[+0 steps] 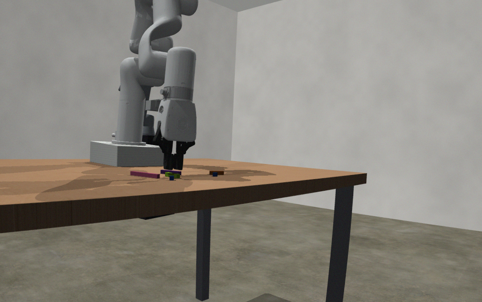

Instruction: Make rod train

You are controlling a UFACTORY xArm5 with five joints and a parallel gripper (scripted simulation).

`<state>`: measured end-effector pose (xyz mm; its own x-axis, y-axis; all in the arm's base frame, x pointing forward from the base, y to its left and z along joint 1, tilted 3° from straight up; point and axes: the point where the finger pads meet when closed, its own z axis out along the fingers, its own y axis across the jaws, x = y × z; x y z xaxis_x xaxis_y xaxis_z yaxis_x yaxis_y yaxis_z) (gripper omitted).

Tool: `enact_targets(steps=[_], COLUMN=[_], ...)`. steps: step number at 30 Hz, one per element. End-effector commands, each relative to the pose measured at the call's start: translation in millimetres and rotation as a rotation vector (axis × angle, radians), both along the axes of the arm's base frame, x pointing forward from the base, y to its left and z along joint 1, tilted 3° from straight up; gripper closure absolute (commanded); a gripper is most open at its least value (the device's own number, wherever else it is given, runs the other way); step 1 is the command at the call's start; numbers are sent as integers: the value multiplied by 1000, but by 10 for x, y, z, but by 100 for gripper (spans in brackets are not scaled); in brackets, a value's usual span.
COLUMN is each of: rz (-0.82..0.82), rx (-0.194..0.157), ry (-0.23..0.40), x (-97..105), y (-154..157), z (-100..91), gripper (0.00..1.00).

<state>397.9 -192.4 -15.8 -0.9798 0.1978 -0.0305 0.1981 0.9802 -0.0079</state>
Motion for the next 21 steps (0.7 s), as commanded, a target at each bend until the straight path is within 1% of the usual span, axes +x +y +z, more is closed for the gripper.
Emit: enact_targets(steps=[1, 21], rz=[0, 0], rx=[-2, -2], ry=[-3, -3], x=[13, 14], y=[-7, -7], z=[-6, -24], gripper=[76, 76])
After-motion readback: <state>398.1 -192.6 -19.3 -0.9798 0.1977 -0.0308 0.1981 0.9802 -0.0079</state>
